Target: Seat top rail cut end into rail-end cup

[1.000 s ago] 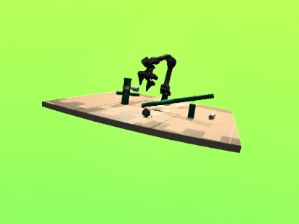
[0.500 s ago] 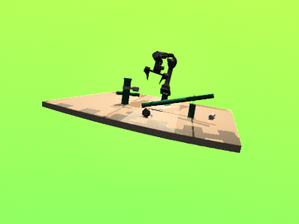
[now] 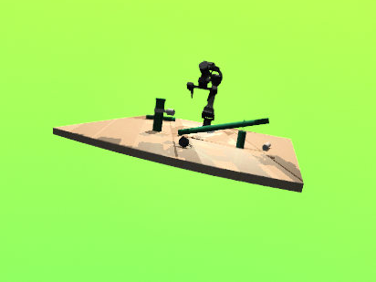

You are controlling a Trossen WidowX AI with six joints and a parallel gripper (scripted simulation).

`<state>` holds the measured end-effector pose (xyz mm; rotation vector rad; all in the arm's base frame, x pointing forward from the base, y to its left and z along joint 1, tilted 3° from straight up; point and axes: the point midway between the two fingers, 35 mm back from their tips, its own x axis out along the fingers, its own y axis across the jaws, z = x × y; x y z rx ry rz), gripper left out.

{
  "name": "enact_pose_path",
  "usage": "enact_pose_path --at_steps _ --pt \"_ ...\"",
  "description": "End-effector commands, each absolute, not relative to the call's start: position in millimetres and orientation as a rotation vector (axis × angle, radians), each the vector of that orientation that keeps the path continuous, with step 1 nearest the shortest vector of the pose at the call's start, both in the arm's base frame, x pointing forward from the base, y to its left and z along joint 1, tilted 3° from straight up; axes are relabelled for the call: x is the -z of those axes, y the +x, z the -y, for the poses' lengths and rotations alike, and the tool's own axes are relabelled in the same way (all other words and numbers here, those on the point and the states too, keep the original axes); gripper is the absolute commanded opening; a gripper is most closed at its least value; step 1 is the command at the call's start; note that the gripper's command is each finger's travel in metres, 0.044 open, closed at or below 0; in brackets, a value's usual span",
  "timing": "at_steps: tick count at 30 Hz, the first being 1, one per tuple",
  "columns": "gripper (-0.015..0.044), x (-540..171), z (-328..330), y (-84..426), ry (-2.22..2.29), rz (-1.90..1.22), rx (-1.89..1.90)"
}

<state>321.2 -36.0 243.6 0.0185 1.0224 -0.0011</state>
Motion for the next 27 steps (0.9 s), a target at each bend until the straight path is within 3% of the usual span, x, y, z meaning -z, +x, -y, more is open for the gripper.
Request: enact_pose_path --at_steps 1,13,27 --pt "0.044 -232.8 31.9 326.9 -0.126 -1.085 -0.096" --pt "0.044 -166.5 1.3 347.6 -1.032 -1.225 -1.033" --pt "0.044 -148.8 0.0 349.3 -1.043 -1.223 -1.05"
